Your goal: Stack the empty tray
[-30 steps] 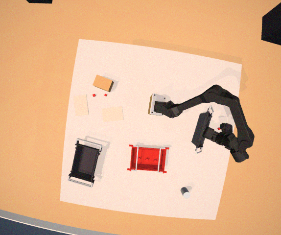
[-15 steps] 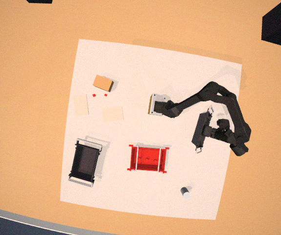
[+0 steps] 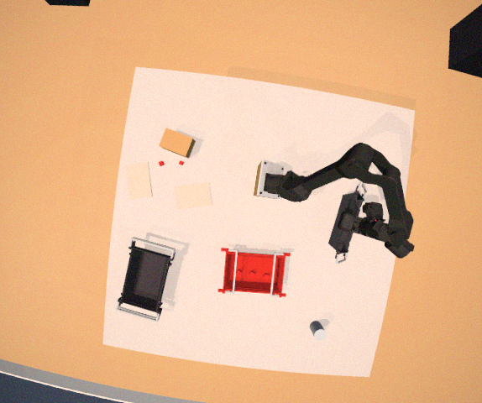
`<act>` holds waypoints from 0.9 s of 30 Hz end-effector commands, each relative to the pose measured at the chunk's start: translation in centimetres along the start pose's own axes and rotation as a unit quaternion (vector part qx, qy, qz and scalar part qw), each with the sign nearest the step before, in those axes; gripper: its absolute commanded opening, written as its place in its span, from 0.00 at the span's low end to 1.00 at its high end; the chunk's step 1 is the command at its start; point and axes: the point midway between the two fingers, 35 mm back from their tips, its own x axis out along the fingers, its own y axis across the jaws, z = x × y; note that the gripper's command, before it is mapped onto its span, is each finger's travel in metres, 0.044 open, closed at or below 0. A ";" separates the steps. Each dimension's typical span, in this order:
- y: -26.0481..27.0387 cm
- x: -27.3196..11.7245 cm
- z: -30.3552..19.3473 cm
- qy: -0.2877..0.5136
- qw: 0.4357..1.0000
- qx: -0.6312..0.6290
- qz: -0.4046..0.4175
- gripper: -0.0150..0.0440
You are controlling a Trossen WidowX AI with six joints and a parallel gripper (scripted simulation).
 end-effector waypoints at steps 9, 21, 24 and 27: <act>1.5 0.2 0.0 0.002 1.000 0.001 0.000 0.25; 4.0 0.2 -0.1 0.002 1.000 0.002 0.001 0.25; 4.7 0.2 -0.2 0.002 1.000 0.002 0.002 0.25; 5.3 0.2 -0.2 0.002 1.000 0.002 0.002 0.25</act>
